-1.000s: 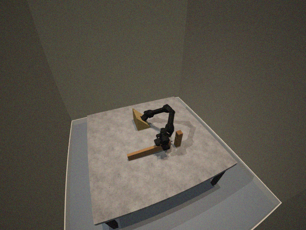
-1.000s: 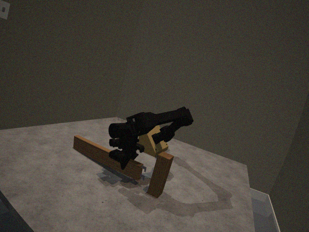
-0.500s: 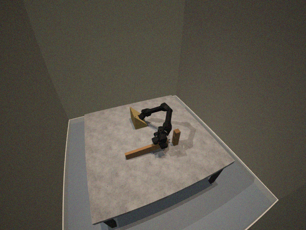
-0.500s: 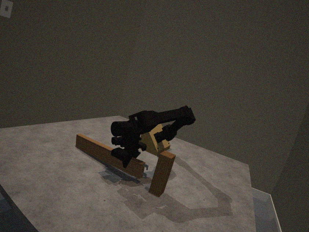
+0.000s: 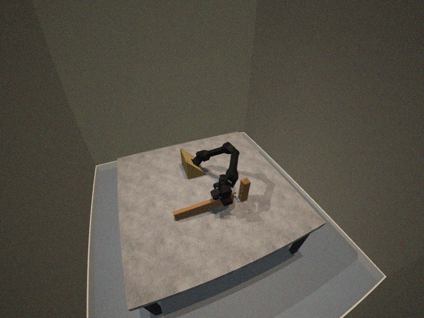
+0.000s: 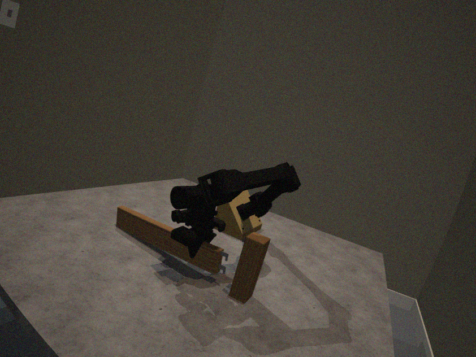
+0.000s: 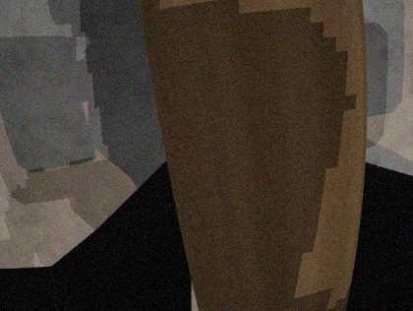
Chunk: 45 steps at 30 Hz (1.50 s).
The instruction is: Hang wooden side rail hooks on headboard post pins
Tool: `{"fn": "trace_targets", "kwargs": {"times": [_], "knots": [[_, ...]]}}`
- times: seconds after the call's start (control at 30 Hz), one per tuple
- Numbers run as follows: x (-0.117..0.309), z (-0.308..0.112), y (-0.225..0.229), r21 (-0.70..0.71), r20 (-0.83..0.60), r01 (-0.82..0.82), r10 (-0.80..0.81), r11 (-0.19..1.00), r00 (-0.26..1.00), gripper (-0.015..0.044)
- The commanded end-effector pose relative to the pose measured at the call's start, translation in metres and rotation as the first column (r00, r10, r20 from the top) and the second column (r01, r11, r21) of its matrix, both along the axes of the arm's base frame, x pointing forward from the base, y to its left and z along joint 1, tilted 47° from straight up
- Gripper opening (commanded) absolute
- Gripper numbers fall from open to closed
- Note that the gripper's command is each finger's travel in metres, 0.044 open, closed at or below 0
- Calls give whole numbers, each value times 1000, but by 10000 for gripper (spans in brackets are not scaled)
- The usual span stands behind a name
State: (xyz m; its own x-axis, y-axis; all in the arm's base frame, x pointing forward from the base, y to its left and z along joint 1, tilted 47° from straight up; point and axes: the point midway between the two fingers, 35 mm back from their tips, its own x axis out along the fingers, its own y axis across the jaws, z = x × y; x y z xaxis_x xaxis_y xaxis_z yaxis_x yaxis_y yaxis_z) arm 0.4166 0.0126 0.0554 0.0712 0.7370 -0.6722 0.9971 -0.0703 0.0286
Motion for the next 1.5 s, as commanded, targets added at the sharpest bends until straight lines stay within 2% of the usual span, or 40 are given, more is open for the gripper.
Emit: {"fn": "trace_targets", "kwargs": {"times": [0.0,1.47], "knots": [[1,2,-7,-11,7,7,-7,1000,1000,0],[1,4,-3,-11,7,7,-7,1000,1000,0]]}}
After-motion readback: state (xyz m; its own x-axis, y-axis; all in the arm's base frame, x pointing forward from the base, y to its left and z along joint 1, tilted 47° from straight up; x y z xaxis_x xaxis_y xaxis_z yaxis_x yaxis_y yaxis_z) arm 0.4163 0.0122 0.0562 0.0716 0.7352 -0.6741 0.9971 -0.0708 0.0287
